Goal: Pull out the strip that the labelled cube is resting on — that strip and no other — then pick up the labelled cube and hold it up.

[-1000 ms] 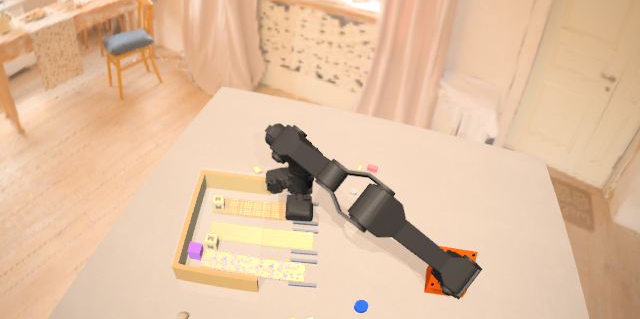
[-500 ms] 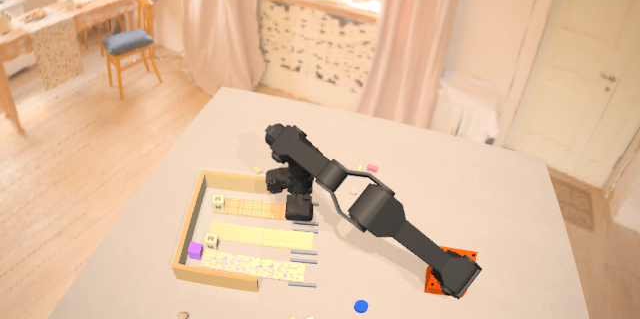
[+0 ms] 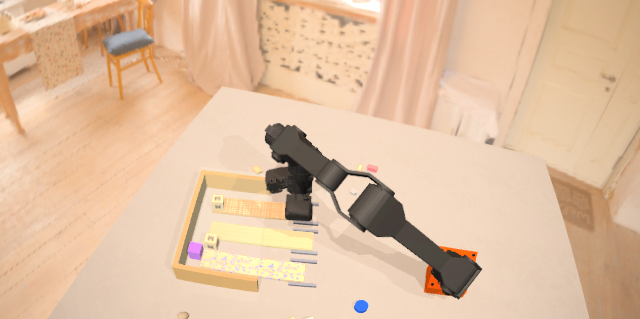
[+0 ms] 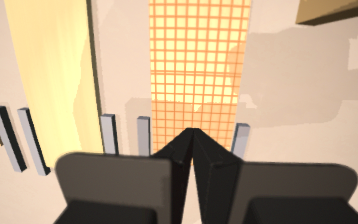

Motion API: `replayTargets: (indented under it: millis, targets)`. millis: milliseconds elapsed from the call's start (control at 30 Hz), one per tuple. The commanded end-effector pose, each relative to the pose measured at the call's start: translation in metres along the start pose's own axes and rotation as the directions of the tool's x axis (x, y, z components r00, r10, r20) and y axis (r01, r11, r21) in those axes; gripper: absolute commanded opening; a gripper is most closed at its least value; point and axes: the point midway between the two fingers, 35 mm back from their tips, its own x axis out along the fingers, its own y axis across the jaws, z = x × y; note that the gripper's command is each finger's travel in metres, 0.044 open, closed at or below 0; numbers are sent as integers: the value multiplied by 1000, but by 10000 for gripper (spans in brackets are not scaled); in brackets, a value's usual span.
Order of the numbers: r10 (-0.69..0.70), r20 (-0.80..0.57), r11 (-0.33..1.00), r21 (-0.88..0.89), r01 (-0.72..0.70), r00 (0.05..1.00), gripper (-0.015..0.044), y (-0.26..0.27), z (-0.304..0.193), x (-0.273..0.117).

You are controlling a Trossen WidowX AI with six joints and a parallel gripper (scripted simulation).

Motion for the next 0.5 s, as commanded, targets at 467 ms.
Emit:
replayTargets:
  millis: [467]
  targets:
    - [4, -1, 1000, -1, -4, 1000, 0, -1, 2, 5]
